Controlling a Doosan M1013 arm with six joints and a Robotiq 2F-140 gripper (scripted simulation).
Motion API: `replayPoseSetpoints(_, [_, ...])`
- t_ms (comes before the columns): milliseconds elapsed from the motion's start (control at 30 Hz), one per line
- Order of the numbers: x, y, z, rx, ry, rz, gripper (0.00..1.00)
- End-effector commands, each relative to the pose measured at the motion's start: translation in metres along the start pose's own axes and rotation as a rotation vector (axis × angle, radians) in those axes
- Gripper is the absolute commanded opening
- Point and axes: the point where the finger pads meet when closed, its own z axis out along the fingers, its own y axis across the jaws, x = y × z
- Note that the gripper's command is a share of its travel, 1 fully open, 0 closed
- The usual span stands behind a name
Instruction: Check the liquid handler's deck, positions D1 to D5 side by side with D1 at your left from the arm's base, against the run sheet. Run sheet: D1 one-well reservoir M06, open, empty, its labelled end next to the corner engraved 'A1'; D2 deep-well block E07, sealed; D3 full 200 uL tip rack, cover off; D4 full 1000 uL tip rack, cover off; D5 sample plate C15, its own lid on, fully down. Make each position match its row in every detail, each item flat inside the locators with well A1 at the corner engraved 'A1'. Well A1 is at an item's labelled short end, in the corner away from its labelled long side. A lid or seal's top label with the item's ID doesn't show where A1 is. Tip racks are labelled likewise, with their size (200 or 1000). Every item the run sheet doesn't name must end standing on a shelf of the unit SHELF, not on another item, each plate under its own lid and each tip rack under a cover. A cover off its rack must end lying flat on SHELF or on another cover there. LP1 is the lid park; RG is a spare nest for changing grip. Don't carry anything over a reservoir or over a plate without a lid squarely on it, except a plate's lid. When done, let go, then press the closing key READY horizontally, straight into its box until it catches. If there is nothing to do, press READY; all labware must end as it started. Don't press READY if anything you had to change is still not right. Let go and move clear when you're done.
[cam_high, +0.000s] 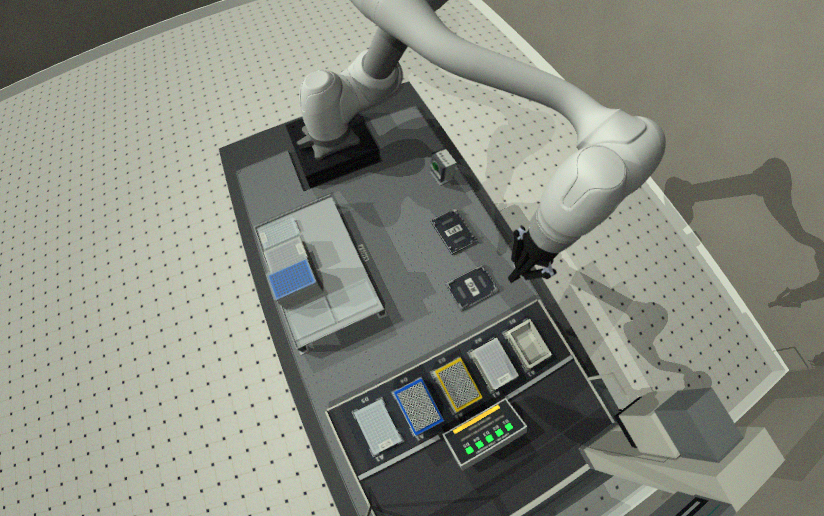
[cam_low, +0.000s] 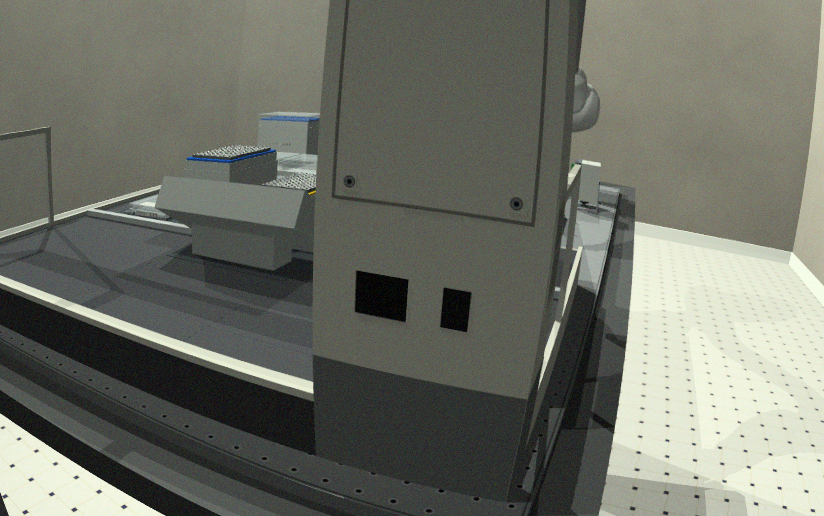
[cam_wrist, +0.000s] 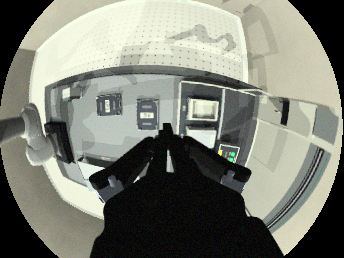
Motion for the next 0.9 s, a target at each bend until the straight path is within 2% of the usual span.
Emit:
replayPoseSetpoints(0, [0.000, -0.002, -0.002, -0.003, 0.001, 0.000, 0.10])
replayPoseSetpoints(500, [0.005, -0.077, -0.002, -0.002, 0.001, 0.000, 0.10])
replayPoseSetpoints(567, [0.005, -0.077, -0.002, -0.002, 0.001, 0.000, 0.10])
replayPoseSetpoints(867, [0.008, -0.122, -0.001, -0.002, 0.001, 0.000, 0.10])
